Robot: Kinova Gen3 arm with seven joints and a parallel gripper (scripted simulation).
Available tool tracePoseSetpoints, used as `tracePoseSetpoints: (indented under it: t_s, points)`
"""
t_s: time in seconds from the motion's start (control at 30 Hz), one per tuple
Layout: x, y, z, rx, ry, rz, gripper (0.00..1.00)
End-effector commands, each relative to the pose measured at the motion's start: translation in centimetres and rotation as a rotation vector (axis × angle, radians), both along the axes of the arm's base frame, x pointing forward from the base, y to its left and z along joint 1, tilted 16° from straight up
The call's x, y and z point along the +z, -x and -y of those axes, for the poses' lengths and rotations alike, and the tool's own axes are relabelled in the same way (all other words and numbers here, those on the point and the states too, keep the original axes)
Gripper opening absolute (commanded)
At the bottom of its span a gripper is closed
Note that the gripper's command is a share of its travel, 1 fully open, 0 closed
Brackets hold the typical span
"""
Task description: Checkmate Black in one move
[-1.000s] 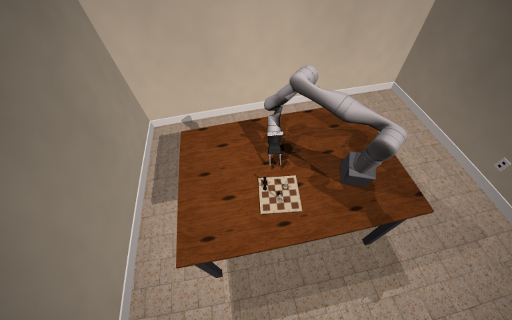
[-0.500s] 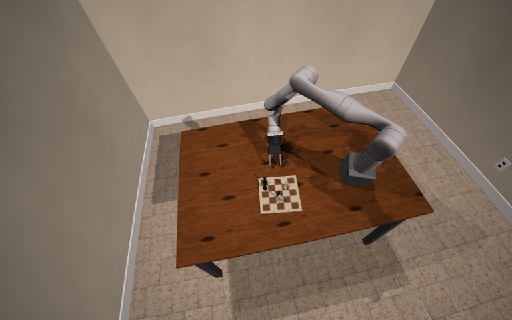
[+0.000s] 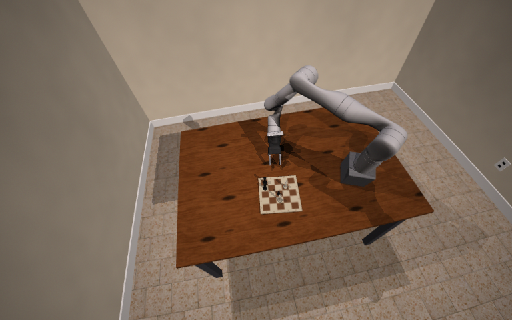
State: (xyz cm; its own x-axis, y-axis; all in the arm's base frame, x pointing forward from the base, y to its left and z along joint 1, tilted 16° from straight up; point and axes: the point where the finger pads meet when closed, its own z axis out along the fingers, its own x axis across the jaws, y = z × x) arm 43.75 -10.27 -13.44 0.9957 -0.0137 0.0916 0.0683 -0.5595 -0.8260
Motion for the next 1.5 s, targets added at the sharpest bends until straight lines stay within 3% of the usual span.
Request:
tracePoseSetpoints:
  t_s: [0.0, 0.7, 0.83, 1.13, 1.47]
  points:
    - [0.1, -0.1, 0.1, -0.001, 0.001, 0.002, 1.0]
    - [0.4, 0.0, 0.2, 0.001, 0.001, 0.002, 1.0]
    - [1.8, 0.0, 0.6, 0.002, 0.001, 0.003, 1.0]
    - [7.3, 0.3, 2.2, 0.002, 0.001, 0.003, 1.0]
    - [8.7, 0.3, 2.6, 0.002, 0.001, 0.003, 1.0]
